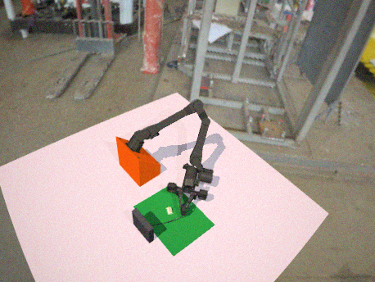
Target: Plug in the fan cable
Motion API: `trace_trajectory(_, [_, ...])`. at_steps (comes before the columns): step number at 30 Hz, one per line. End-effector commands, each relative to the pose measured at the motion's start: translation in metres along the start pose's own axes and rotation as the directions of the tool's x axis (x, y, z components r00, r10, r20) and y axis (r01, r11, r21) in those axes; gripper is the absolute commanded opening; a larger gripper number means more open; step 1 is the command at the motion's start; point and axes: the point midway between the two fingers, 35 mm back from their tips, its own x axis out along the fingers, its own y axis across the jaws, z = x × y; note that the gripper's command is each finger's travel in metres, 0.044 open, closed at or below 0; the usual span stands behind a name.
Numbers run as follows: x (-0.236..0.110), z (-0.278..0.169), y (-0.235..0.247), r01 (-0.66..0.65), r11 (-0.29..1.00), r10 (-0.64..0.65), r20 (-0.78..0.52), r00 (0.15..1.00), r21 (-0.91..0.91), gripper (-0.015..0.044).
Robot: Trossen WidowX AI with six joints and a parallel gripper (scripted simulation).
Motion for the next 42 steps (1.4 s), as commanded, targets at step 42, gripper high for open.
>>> trace_trajectory(42, [0.008, -0.038, 0.001, 0.0, 1.0, 0.0, 0.004, 1.0, 0.007, 0.0])
